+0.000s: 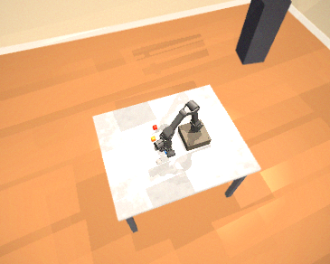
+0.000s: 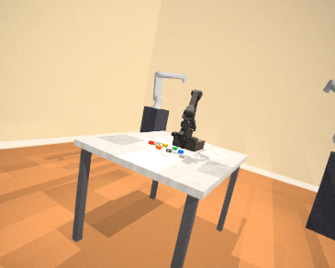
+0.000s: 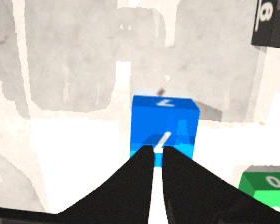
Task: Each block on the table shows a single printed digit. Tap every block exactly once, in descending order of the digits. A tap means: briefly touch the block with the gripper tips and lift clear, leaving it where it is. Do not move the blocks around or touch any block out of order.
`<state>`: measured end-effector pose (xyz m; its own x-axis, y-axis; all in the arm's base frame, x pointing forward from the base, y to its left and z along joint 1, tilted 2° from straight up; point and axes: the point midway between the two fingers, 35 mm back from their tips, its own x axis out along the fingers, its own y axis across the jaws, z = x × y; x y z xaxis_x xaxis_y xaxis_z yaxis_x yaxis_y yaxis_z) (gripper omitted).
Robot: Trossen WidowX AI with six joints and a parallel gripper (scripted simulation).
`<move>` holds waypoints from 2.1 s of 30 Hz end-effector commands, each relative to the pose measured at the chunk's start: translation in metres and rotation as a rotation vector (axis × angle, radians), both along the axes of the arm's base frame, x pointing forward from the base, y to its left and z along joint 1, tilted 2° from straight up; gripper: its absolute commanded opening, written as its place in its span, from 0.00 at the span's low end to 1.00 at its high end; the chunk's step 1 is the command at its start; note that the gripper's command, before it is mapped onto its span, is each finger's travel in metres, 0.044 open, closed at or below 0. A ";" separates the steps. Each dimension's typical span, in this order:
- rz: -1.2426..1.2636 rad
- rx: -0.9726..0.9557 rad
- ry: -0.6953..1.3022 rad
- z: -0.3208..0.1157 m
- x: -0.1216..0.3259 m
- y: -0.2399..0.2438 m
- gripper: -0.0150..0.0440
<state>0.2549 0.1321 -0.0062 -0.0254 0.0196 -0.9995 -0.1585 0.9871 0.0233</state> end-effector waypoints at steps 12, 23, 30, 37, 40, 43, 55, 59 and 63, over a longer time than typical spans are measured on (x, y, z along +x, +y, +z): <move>-0.002 0.001 -0.018 0.092 0.004 -0.001 0.29; -0.002 -0.003 -0.023 0.091 0.082 -0.063 0.29; -0.002 -0.003 -0.023 0.039 0.085 -0.061 0.29; -0.002 -0.003 -0.023 0.010 0.082 -0.061 0.29; -0.002 -0.003 -0.023 0.007 0.082 -0.061 0.29; -0.002 -0.003 -0.023 0.003 0.082 -0.061 0.29; -0.002 -0.003 -0.023 -0.017 0.082 -0.061 0.29; -0.002 -0.003 -0.023 -0.020 0.082 -0.061 0.29; -0.002 -0.003 -0.023 -0.020 0.082 -0.061 0.29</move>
<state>0.3375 0.0716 -0.0232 0.0028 0.0198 -0.9998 -0.1552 0.9877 0.0191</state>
